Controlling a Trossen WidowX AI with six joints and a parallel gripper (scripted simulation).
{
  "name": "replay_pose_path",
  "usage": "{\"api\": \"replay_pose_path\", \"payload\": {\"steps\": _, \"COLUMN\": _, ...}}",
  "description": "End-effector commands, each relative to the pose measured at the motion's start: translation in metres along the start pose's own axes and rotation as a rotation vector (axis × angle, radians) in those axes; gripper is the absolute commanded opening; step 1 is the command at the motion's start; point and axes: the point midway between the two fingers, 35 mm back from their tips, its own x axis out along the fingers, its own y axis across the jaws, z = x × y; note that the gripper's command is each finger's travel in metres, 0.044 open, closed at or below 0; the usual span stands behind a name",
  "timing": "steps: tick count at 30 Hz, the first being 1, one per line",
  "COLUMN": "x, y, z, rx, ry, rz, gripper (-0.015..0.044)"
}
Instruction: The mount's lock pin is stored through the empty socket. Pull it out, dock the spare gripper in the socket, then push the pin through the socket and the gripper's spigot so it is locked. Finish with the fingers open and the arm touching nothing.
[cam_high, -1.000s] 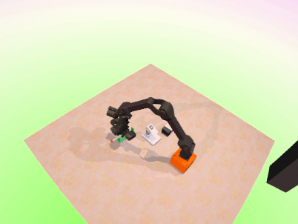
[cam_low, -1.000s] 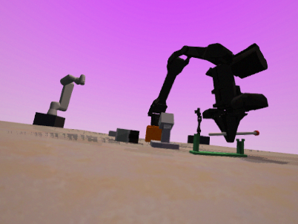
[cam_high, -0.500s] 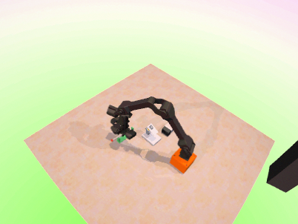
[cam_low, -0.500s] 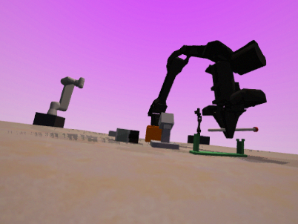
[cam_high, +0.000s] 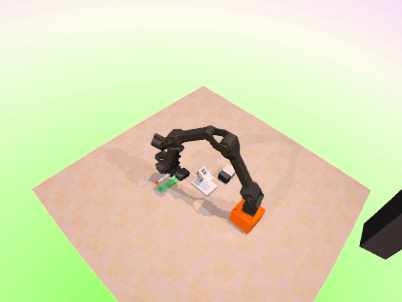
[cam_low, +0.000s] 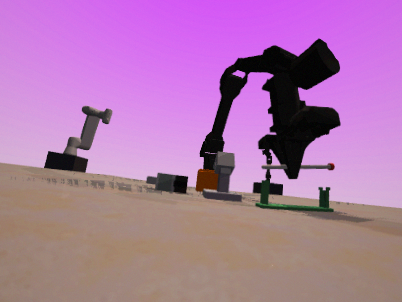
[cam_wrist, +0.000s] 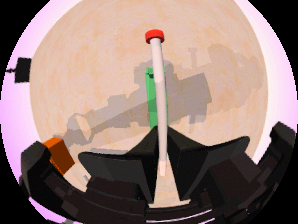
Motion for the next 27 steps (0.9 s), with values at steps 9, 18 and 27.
{"api": "replay_pose_path", "payload": {"steps": 9, "x": 0.000, "y": 0.001, "z": -0.016, "rx": -0.006, "ry": 0.003, "rz": 0.002, "gripper": 0.0000}}
{"api": "replay_pose_path", "payload": {"steps": 18, "x": 0.013, "y": 0.001, "z": -0.018, "rx": -0.007, "ry": 0.000, "rz": -0.002, "gripper": 0.0000}}
{"api": "replay_pose_path", "payload": {"steps": 27, "x": 0.027, "y": 0.000, "z": -0.019, "rx": -0.007, "ry": -0.001, "rz": -0.006, "gripper": 0.0000}}
